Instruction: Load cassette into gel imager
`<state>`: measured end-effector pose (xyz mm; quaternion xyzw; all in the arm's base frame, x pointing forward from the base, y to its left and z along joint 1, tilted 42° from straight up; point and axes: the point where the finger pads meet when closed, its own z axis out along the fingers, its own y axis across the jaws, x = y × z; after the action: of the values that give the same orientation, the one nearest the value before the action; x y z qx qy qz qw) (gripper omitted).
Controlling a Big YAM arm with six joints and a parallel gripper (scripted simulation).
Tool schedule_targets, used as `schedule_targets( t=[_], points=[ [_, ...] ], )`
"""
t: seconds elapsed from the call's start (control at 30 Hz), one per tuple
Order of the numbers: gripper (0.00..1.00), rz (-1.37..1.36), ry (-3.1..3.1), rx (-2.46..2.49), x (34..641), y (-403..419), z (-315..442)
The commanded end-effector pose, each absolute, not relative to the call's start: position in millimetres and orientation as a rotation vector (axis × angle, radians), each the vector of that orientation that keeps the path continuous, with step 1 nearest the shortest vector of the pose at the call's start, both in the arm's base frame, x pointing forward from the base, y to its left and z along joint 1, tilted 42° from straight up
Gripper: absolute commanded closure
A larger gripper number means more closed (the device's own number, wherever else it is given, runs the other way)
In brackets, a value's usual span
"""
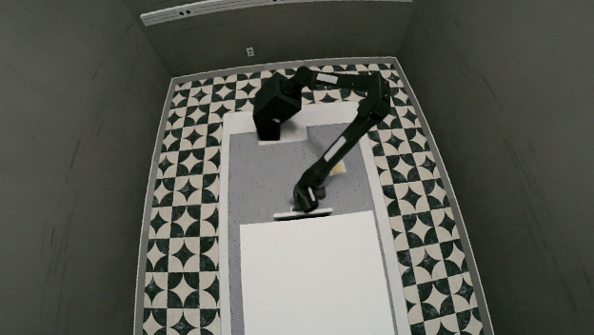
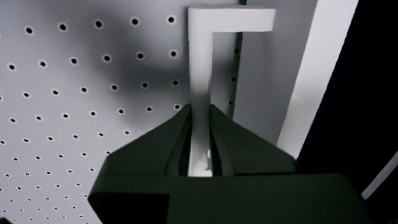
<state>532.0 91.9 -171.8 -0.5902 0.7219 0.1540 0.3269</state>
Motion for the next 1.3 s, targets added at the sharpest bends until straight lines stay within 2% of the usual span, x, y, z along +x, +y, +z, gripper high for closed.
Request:
schedule_targets(
  t=[0.0,1.27],
  points=[
    [0.93,0.482,1.876,-1.598,507,106,-175],
    [0.93,0.487,1.89,-1.583,468,112,-178]
  ],
)
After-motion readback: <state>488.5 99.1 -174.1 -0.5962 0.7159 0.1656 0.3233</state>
